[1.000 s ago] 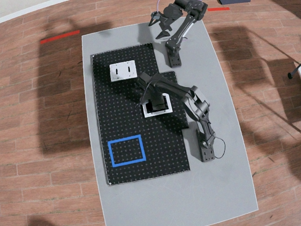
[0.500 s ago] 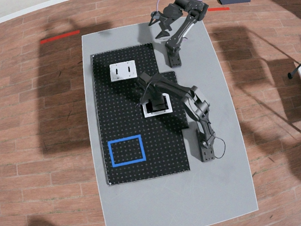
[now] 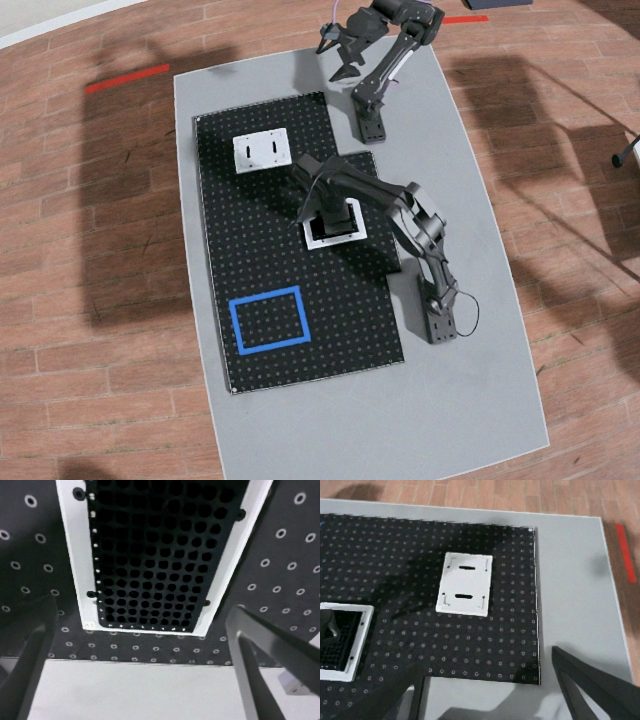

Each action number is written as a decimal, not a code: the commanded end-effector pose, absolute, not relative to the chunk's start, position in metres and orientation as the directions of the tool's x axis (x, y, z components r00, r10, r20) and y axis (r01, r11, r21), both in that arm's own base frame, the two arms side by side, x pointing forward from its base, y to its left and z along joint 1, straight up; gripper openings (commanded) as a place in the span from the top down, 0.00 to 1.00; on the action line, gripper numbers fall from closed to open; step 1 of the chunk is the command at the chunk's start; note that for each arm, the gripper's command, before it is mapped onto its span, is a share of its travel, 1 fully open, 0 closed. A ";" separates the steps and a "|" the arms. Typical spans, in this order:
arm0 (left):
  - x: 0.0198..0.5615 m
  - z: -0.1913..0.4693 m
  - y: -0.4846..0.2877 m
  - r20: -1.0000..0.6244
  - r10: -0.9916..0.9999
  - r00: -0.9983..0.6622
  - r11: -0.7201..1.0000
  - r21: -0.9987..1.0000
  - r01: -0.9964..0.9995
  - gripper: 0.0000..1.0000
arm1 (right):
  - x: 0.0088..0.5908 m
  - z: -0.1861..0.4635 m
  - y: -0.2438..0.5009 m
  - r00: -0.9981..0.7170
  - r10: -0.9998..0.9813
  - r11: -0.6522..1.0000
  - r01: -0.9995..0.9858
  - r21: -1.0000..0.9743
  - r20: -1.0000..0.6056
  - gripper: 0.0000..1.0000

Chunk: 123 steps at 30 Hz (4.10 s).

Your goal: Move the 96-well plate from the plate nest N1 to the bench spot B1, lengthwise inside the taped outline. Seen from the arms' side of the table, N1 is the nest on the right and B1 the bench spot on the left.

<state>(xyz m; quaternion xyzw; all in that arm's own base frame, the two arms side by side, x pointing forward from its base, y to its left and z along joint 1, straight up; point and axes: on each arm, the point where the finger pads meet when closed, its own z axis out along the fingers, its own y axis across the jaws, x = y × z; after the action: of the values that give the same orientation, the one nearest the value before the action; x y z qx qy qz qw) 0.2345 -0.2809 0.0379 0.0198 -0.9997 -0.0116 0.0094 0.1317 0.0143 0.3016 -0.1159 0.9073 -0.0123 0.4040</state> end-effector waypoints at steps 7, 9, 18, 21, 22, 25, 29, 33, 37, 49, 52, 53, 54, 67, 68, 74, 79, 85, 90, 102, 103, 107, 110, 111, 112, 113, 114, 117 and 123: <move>0.241 0.044 -0.294 -0.015 -0.032 -0.999 0.999 -0.019 -0.031 0.00 | 0.129 0.313 0.007 -0.627 -0.185 0.980 -0.173 -0.096 -0.757 0.00; 0.241 0.039 -0.294 -0.011 -0.032 -0.999 0.999 -0.014 -0.031 0.00 | 0.129 0.313 0.007 -0.627 -0.183 0.981 -0.170 -0.096 -0.757 0.00; 0.239 0.024 -0.292 -0.004 -0.032 -0.999 0.999 -0.005 -0.032 0.00 | 0.129 0.313 0.005 -0.630 -0.174 0.983 -0.156 -0.096 -0.757 0.00; 0.239 0.023 -0.292 -0.004 -0.032 -0.999 0.999 -0.005 -0.032 0.00 | 0.129 0.313 0.005 -0.630 -0.173 0.983 -0.154 -0.096 -0.757 0.00; 0.240 0.022 -0.293 -0.005 -0.032 -0.999 0.999 -0.007 -0.032 0.00 | 0.129 0.313 0.004 -0.631 -0.171 0.984 -0.150 -0.096 -0.757 0.00; 0.239 0.017 -0.292 -0.004 -0.032 -0.999 0.999 -0.005 -0.032 0.00 | 0.129 0.313 0.004 -0.632 -0.168 0.985 -0.146 -0.096 -0.757 0.00; 0.239 0.012 -0.292 -0.004 -0.032 -0.999 0.999 -0.005 -0.032 0.00 | 0.129 0.313 0.003 -0.633 -0.164 0.985 -0.140 -0.096 -0.757 0.00; 0.239 0.006 -0.292 -0.004 -0.032 -0.999 0.999 -0.005 -0.032 0.00 | 0.129 0.313 0.002 -0.634 -0.160 0.986 -0.134 -0.096 -0.757 0.00; 0.239 0.002 -0.292 -0.004 -0.032 -0.999 0.999 -0.005 -0.032 0.00 | 0.129 0.313 0.002 -0.634 -0.157 0.987 -0.129 -0.096 -0.757 0.00; 0.241 -0.001 -0.295 -0.010 -0.032 -0.999 0.999 -0.012 -0.032 0.04 | 0.129 0.313 -0.001 -0.637 -0.145 0.989 -0.111 -0.096 -0.757 0.00; 0.242 0.000 -0.295 -0.011 -0.032 -0.999 0.999 -0.014 -0.032 0.09 | 0.129 0.313 -0.001 -0.638 -0.142 0.990 -0.106 -0.096 -0.757 0.00; 0.242 0.000 -0.295 -0.012 -0.032 -0.999 0.999 -0.015 -0.032 0.10 | 0.129 0.313 -0.002 -0.638 -0.141 0.990 -0.104 -0.096 -0.757 0.00; 0.242 0.000 -0.295 -0.012 -0.032 -0.999 0.999 -0.015 -0.032 0.10 | 0.129 0.313 -0.002 -0.638 -0.141 0.990 -0.104 -0.096 -0.757 0.00; 0.241 0.004 -0.295 -0.011 -0.031 -0.999 0.999 -0.015 -0.031 0.22 | 0.129 0.313 -0.004 -0.641 -0.128 0.992 -0.084 -0.096 -0.757 0.00; 0.243 0.009 -0.297 -0.018 -0.031 -0.999 0.999 -0.023 -0.030 0.22 | 0.129 0.313 -0.004 -0.641 -0.127 0.992 -0.082 -0.096 -0.757 0.00; 0.242 0.020 -0.295 -0.014 -0.032 -0.999 0.999 -0.017 -0.031 0.22 | 0.129 0.313 -0.005 -0.642 -0.122 0.993 -0.075 -0.096 -0.757 0.00; 0.243 0.033 -0.293 -0.014 -0.034 -0.999 0.999 -0.017 -0.034 0.22 | 0.129 0.313 -0.006 -0.643 -0.117 0.993 -0.067 -0.096 -0.757 0.00; 0.243 0.041 -0.292 -0.014 -0.033 -0.999 0.999 -0.017 -0.033 0.22 | 0.129 0.313 -0.008 -0.644 -0.111 0.994 -0.057 -0.096 -0.757 0.00; 0.242 0.042 -0.291 -0.011 -0.033 -0.999 0.999 -0.013 -0.033 0.22 | 0.128 0.313 -0.009 -0.645 -0.106 0.994 -0.051 -0.096 -0.757 0.00; 0.298 0.042 -0.230 -0.003 0.078 -0.997 0.997 -0.002 0.078 0.22 | 0.160 0.327 0.024 -0.582 -0.101 0.993 -0.109 -0.045 -0.807 0.00; 0.307 0.043 -0.220 -0.001 0.096 -0.995 0.995 0.000 0.096 0.22 | 0.172 0.327 0.040 -0.568 -0.118 0.988 -0.149 -0.039 -0.815 0.00; 0.329 0.040 -0.194 0.013 0.086 -0.996 0.996 0.002 0.086 0.22 | 0.195 0.333 0.075 -0.519 -0.151 0.969 -0.246 -0.021 -0.841 0.00; 0.361 0.040 -0.153 0.018 0.053 -0.998 0.999 0.001 0.053 0.22 | 0.220 0.332 0.125 -0.463 -0.205 0.927 -0.374 -0.020 -0.863 0.00; 0.369 0.040 -0.141 0.017 0.044 -0.999 0.999 0.006 0.044 0.22 | 0.226 0.330 0.138 -0.448 -0.219 0.914 -0.405 -0.021 -0.867 0.00; 0.377 0.040 -0.131 0.018 0.036 -0.999 0.999 0.006 0.036 0.22 | 0.233 0.326 0.152 -0.434 -0.234 0.899 -0.436 -0.024 -0.870 0.00; 0.384 0.041 -0.123 0.018 0.029 -0.999 1.000 0.005 0.029 0.22 | 0.238 0.323 0.166 -0.418 -0.249 0.883 -0.469 -0.028 -0.873 0.00; 0.392 0.041 -0.112 0.017 0.019 -1.000 1.000 0.005 0.019 0.22 | 0.244 0.317 0.181 -0.404 -0.266 0.865 -0.501 -0.032 -0.875 0.00; 0.410 0.041 -0.090 0.015 0.000 -1.000 1.000 0.003 0.000 0.22 | 0.256 0.298 0.226 -0.353 -0.316 0.802 -0.596 -0.048 -0.881 0.00; 0.426 0.041 -0.071 0.014 -0.011 -1.000 1.000 0.000 -0.011 0.22 | 0.263 0.271 0.281 -0.265 -0.359 0.704 -0.707 -0.073 -0.895 0.00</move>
<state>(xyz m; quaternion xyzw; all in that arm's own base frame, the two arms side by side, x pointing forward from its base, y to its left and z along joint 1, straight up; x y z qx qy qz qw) 0.4272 -0.0689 0.0305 0.0343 -0.9994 0.0002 -0.0041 0.2436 0.2411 0.2450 -0.3225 0.8328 0.1190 0.4339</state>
